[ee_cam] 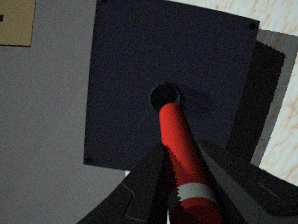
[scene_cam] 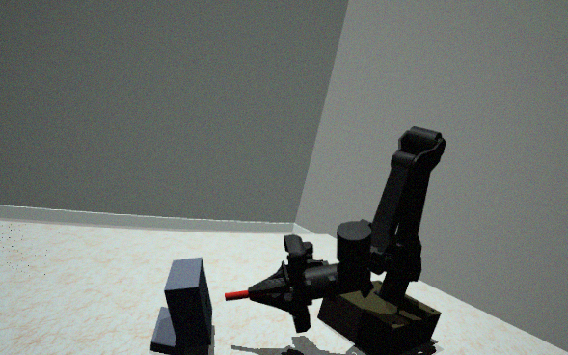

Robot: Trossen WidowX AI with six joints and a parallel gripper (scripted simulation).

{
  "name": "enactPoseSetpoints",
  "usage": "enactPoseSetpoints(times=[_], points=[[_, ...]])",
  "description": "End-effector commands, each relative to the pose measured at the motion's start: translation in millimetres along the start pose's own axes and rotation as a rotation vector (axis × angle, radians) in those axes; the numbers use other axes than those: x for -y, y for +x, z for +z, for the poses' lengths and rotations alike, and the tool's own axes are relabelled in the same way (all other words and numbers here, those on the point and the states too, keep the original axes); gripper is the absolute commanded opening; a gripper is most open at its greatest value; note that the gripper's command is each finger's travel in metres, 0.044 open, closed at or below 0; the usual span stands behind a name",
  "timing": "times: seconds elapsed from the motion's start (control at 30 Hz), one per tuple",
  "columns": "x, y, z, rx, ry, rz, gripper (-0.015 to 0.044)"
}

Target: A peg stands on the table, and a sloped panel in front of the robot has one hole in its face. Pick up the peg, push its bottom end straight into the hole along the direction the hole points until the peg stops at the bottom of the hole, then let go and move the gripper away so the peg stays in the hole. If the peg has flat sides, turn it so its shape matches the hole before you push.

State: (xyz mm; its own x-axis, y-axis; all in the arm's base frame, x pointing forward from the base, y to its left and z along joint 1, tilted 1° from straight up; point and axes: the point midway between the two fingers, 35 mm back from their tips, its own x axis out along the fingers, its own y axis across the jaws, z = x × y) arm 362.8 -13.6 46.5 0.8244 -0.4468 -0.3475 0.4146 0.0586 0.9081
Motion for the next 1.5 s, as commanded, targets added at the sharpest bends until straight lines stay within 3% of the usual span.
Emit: enactPoseSetpoints(times=[0.0, 0.7, 1.47], points=[[-1.2, 2.7, -0.5, -0.003, -0.002, 0.01, 0.0], [-1.7, 27.4, -0.1, -0.002, 0.0, 0.015, 0.0], [-0.6, 23.7, 0.4, 0.002, 0.0, 0.006, 0.0]])
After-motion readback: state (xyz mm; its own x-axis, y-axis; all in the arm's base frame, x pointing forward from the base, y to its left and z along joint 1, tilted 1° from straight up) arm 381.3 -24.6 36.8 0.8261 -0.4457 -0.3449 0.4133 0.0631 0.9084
